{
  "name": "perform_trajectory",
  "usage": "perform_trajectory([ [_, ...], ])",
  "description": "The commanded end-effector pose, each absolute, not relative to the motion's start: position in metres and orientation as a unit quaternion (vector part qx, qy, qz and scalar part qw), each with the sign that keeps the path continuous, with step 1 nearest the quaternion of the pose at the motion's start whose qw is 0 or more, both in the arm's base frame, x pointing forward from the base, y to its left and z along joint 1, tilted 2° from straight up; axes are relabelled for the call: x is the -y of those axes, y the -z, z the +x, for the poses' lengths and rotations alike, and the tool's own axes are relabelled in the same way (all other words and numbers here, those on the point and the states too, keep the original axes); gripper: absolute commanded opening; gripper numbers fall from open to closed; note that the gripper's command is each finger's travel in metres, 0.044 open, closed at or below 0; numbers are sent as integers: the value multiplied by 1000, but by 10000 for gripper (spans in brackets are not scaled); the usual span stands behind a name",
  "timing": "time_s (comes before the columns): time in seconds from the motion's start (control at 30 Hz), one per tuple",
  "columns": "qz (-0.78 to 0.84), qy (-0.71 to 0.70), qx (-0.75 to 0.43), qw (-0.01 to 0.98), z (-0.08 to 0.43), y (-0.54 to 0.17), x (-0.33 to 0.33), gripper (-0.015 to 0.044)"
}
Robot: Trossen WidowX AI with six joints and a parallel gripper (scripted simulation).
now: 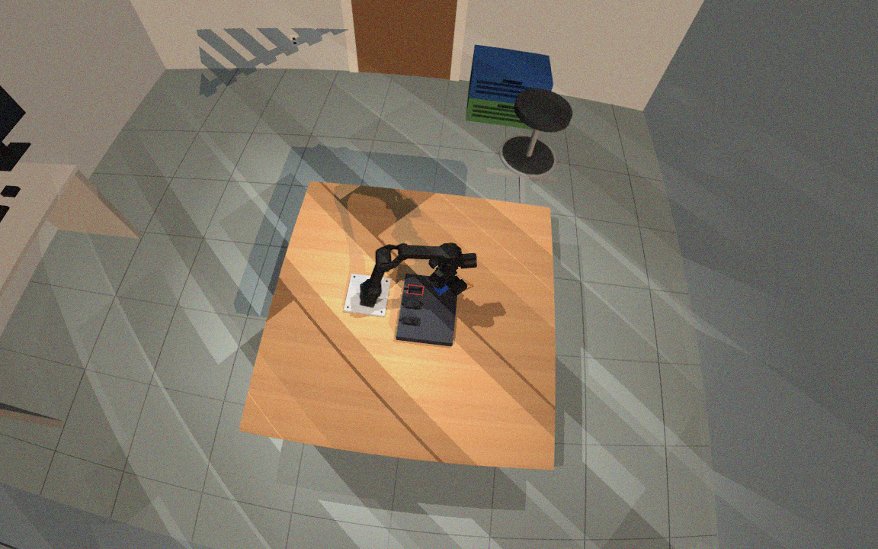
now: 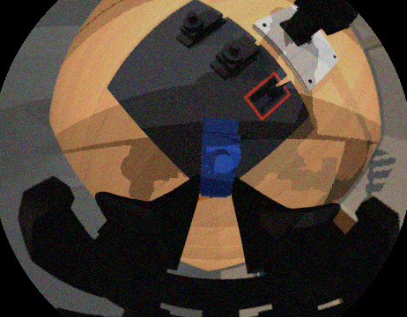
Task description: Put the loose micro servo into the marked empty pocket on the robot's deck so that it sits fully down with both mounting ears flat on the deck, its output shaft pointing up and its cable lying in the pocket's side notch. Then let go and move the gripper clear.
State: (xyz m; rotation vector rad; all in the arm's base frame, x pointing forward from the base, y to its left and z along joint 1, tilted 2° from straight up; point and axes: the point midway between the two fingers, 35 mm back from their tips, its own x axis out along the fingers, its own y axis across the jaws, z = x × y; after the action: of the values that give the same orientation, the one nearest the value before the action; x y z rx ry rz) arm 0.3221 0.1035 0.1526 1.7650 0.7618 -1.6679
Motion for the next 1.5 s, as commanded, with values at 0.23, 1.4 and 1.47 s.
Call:
perform_trajectory([
  [0.23,666,624,-283,294,317,-161,-102,0],
  [1.4,609,571,-380,398,288,-159,-84,0],
  [1.47,595,558,-399,418,288,-159,-84,0],
])
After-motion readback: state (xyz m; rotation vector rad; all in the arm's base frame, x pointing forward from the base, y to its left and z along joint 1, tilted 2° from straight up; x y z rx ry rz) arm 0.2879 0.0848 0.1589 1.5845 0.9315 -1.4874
